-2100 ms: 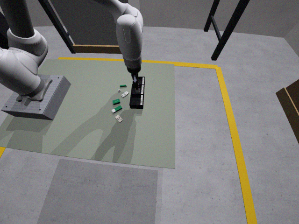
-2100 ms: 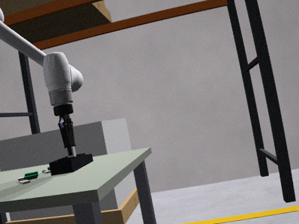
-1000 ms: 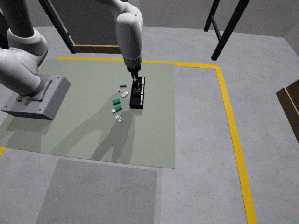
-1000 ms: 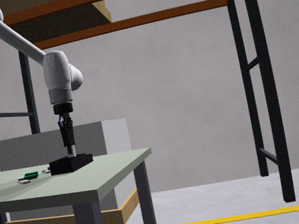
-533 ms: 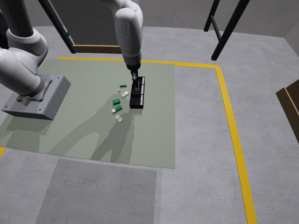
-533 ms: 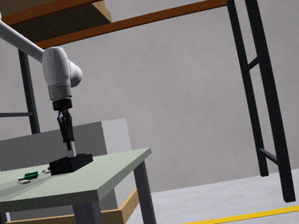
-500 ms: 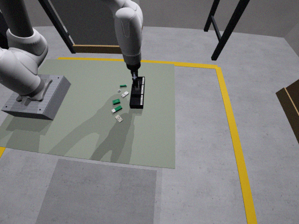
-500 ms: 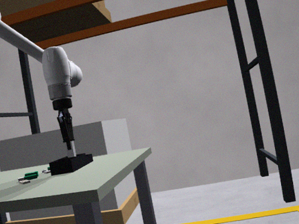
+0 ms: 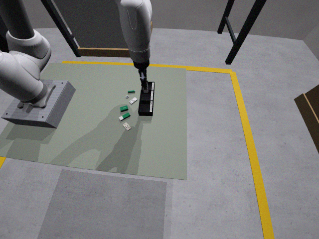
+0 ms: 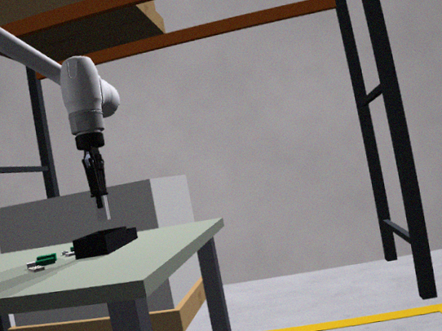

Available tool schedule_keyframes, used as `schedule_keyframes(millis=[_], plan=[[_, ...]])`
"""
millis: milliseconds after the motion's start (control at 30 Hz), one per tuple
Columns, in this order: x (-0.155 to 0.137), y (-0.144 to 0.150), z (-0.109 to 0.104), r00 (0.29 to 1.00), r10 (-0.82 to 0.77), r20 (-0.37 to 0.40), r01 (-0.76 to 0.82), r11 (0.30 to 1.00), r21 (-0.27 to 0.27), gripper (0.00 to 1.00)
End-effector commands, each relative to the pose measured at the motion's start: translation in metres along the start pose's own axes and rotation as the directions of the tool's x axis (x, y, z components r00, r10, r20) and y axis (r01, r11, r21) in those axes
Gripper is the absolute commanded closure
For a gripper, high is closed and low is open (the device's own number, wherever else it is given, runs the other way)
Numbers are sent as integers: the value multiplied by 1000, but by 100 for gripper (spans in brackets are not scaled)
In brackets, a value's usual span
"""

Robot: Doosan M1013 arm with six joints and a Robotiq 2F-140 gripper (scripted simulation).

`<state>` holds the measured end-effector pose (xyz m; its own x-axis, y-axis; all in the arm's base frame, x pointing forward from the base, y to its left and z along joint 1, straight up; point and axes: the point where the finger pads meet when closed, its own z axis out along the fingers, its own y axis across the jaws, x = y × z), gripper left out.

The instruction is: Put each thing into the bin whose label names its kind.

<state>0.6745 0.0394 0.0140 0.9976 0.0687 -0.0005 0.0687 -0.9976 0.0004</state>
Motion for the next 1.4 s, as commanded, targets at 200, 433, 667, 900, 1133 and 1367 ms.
schedule_keyframes(millis=[200, 433, 667, 900, 1133, 1367], plan=[[5, -35, -1, 1000, 0, 0, 0, 1000, 0, 95], [8, -59, -1, 1000, 0, 0, 0, 1000, 0, 95], [11, -83, -1, 1000, 0, 0, 0, 1000, 0, 95], [11, -83, 9, 1000, 0, 0, 0, 1000, 0, 95], [11, -83, 28, 1000, 0, 0, 0, 1000, 0, 95], [11, -83, 47, 1000, 0, 0, 0, 1000, 0, 95]])
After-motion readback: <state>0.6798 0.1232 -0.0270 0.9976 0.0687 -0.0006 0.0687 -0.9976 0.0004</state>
